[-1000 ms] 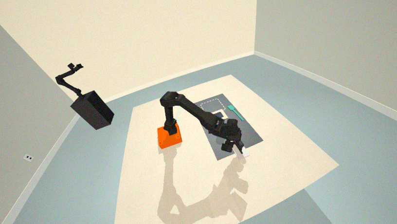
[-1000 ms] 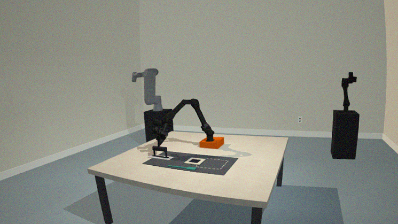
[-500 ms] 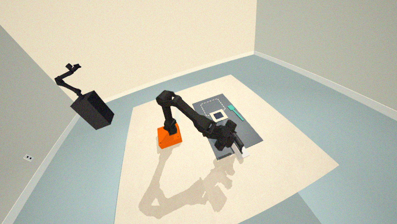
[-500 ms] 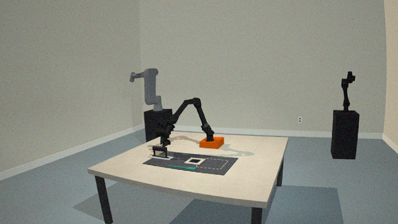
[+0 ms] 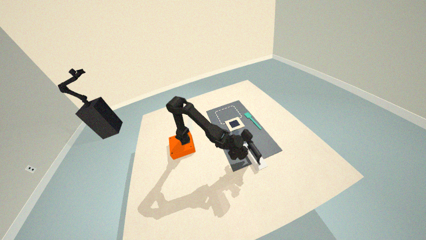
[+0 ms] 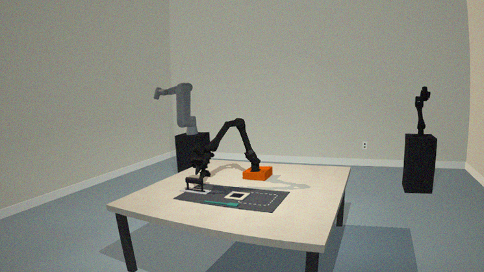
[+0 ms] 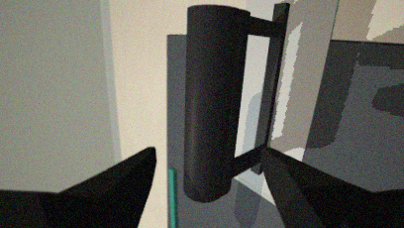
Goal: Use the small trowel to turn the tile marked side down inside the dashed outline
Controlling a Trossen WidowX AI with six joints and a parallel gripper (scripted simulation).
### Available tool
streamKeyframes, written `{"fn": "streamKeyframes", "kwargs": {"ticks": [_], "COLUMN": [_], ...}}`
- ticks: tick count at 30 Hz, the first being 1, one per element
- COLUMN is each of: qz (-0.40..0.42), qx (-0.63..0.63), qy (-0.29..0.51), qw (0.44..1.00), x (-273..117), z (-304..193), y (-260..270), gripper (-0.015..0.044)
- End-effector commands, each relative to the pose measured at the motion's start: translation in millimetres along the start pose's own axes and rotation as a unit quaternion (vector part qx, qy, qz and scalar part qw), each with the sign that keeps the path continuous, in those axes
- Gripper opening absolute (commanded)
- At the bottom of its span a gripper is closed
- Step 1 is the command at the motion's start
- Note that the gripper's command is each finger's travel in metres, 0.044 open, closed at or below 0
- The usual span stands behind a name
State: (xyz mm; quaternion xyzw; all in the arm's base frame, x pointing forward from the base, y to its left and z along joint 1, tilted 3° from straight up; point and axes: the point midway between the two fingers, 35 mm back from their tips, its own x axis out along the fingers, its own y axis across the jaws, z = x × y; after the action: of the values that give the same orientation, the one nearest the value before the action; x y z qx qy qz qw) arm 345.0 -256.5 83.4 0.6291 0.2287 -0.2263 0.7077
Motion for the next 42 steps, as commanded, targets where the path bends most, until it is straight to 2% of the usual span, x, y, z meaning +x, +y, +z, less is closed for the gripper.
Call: {"fn": "streamKeyframes", "kwargs": {"ticks": [1, 34, 40, 42], "qz": [-0.001, -0.006, -0.006, -0.006], "qx": [0.005, 0.02, 0.02, 0.02], "qy": [0.001, -0.007, -0.007, -0.007], "qw": [1.0, 1.0, 1.0, 1.0], "x": [7, 58, 58, 58], "z": [-1, -2, -2, -2], "y": [-1, -1, -1, -1], "gripper": [0.03, 0.03, 0.0143, 0.0129]}}
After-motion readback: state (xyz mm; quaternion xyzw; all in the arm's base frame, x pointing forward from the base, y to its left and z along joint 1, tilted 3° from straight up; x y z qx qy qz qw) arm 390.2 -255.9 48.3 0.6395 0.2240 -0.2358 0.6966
